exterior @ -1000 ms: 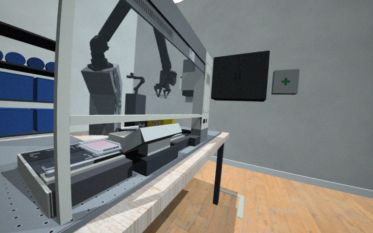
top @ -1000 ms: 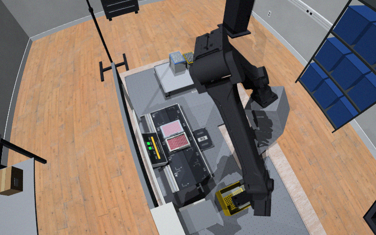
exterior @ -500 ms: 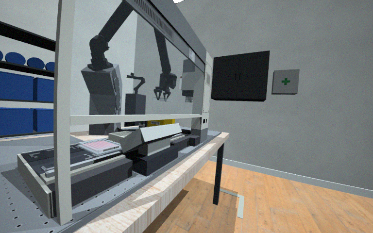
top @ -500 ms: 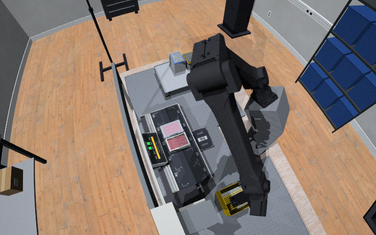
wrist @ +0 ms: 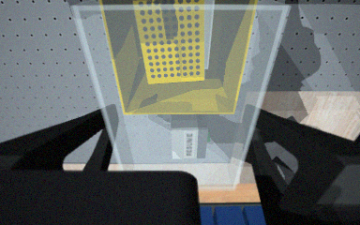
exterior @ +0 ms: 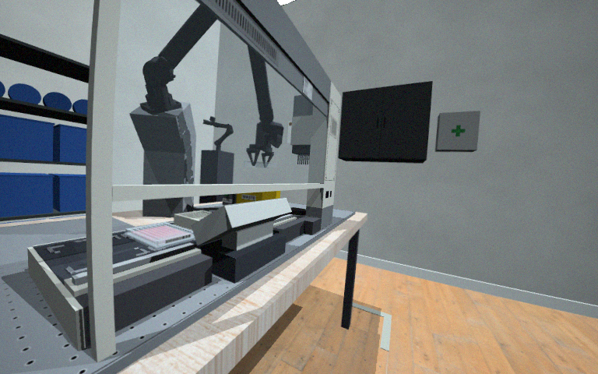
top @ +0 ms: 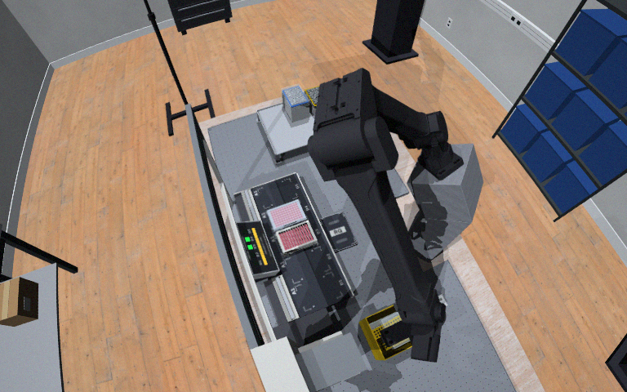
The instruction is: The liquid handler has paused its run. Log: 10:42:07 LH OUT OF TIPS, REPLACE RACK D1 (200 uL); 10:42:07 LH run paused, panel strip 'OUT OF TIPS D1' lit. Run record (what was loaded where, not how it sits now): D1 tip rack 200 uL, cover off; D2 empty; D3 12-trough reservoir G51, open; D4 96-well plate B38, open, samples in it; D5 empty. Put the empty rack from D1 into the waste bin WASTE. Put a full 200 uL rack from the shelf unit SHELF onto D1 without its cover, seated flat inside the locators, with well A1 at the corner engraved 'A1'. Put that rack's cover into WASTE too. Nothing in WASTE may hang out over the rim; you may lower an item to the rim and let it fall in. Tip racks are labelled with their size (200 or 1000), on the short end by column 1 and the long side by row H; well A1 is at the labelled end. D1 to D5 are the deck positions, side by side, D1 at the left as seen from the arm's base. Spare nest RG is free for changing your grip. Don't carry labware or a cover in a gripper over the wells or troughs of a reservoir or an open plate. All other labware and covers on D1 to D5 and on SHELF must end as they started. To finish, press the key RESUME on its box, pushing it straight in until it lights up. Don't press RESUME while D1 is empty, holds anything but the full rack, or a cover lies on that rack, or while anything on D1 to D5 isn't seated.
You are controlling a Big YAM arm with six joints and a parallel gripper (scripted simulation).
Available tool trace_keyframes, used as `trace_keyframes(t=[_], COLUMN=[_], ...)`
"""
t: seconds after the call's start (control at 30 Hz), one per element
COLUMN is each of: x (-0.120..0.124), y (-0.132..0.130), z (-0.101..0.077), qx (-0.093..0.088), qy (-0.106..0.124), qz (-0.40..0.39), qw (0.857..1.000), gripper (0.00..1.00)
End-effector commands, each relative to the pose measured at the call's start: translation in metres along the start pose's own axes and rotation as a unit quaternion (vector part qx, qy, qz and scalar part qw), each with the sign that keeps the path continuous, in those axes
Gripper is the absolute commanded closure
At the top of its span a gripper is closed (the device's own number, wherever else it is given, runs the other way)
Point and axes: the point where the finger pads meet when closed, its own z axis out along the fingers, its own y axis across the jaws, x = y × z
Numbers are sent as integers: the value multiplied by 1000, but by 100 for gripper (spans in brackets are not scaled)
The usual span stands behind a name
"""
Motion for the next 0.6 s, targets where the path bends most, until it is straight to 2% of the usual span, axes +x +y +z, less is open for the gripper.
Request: trace_keyframes(t=[0.0, 0.03, 0.47, 0.57], x=[-15, -11, -13, -16], y=[8, 8, 9, 7], z=[1, 6, 28, 26], qx=[-11, -8, -9, -11], qy=[-10, -7, -8, -10], qz=[7, 4, 5, 7], qw=[1000, 1000, 1000, 1000], gripper=[100, 100, 100, 100])
